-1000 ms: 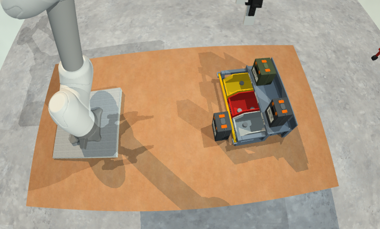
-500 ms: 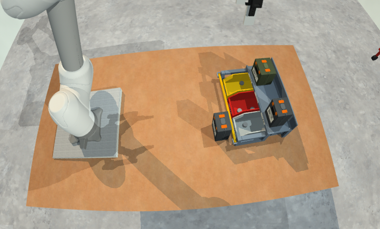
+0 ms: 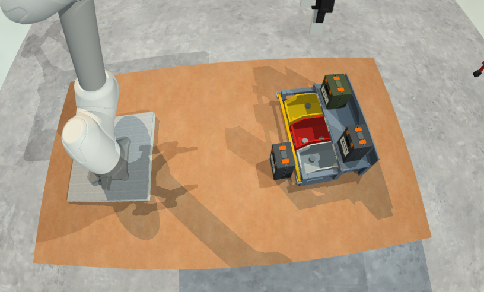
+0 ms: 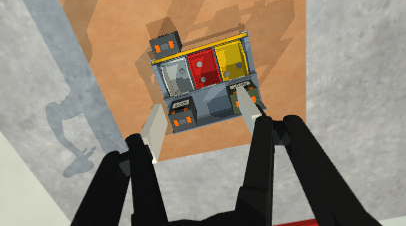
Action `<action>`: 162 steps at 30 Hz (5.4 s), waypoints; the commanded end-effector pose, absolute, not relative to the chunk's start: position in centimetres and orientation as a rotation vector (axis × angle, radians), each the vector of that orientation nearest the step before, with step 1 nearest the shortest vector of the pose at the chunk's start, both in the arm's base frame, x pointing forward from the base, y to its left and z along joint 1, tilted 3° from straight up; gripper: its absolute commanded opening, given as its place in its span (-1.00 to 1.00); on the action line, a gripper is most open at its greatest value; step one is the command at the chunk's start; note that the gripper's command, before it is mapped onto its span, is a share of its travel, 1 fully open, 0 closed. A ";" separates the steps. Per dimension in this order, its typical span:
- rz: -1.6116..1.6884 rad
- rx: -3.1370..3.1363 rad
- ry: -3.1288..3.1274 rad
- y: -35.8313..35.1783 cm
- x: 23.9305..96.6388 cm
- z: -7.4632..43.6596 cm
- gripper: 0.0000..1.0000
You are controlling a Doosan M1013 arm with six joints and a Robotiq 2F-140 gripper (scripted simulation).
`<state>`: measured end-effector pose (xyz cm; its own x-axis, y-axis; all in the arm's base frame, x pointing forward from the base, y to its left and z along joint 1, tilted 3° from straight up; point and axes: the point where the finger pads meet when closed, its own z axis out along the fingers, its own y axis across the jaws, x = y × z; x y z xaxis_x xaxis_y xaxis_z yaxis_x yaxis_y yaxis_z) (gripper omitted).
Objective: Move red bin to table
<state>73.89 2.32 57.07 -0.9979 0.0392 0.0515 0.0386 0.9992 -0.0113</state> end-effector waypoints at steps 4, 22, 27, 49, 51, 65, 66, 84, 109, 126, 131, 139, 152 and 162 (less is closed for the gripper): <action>0.016 -0.060 -3.089 2.3 73.9 56.9 0.15; 0.016 -0.060 -3.089 2.3 73.8 56.6 0.15; 0.016 -0.060 -3.089 2.3 73.8 56.6 0.15; 0.016 -0.060 -3.089 2.3 73.8 56.5 0.15; 0.016 -0.060 -3.089 2.3 73.8 56.5 0.15; 0.016 -0.060 -3.089 2.3 73.8 56.5 0.15; 0.016 -0.060 -3.089 2.3 73.8 56.5 0.15; 0.016 -0.060 -3.089 2.3 73.8 56.5 0.15; 0.016 -0.060 -3.089 2.3 73.8 56.5 0.15; 0.026 -0.460 -3.057 2.3 73.8 56.5 0.15; 0.026 -0.460 -3.057 2.3 73.8 56.5 0.15; 0.030 -0.618 -3.030 2.3 73.8 56.5 0.15; 0.036 -0.853 -2.974 2.3 73.8 56.5 0.15; 0.045 -1.232 -2.842 2.3 73.8 56.5 0.15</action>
<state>73.84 2.34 56.49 -0.7281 0.6847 0.0314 0.6835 0.7287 -0.0423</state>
